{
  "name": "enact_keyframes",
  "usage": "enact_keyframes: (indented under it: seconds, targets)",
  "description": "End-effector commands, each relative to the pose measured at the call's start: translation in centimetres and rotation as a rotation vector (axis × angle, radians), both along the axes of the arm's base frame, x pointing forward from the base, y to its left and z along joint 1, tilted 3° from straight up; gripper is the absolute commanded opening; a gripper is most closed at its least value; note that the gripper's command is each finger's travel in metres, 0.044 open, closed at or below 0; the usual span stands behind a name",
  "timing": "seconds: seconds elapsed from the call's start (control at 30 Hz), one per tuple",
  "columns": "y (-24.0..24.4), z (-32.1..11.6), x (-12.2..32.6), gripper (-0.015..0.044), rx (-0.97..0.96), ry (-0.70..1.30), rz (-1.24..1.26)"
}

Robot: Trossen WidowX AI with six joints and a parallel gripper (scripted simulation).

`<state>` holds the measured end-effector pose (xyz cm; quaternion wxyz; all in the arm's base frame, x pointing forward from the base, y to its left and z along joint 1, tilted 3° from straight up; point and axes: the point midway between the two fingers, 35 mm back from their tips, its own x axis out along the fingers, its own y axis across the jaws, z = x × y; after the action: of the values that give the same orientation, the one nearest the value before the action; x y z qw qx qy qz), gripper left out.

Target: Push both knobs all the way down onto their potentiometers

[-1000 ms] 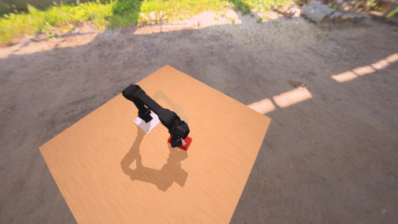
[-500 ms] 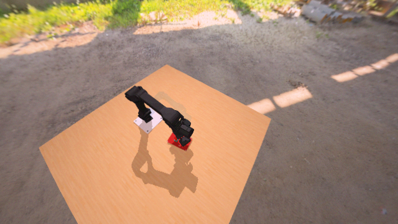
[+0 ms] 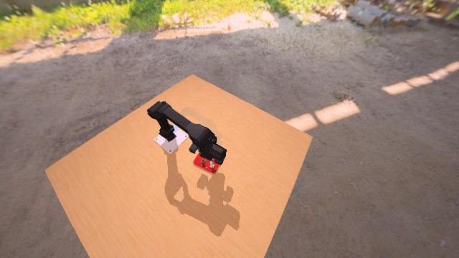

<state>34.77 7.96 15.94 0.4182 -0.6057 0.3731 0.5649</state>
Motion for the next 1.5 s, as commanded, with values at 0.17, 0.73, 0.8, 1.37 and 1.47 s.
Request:
enact_keyframes:
  seconds: [0.17, 0.73, 0.8, 1.37, 1.47]
  targets:
    - [-0.3, 1.3, 1.1, 0.0, -0.045, -0.004, 0.327]
    - [-0.6, 2.6, 1.9, 0.0, -0.084, -0.003, 0.652]
    - [-0.6, 2.0, 1.9, 0.0, -0.084, -0.003, 0.652]
    - [-0.6, -0.7, 2.2, 0.0, -0.084, -0.003, 0.652]
    - [-0.6, -1.2, 2.2, 0.0, -0.084, -0.003, 0.652]
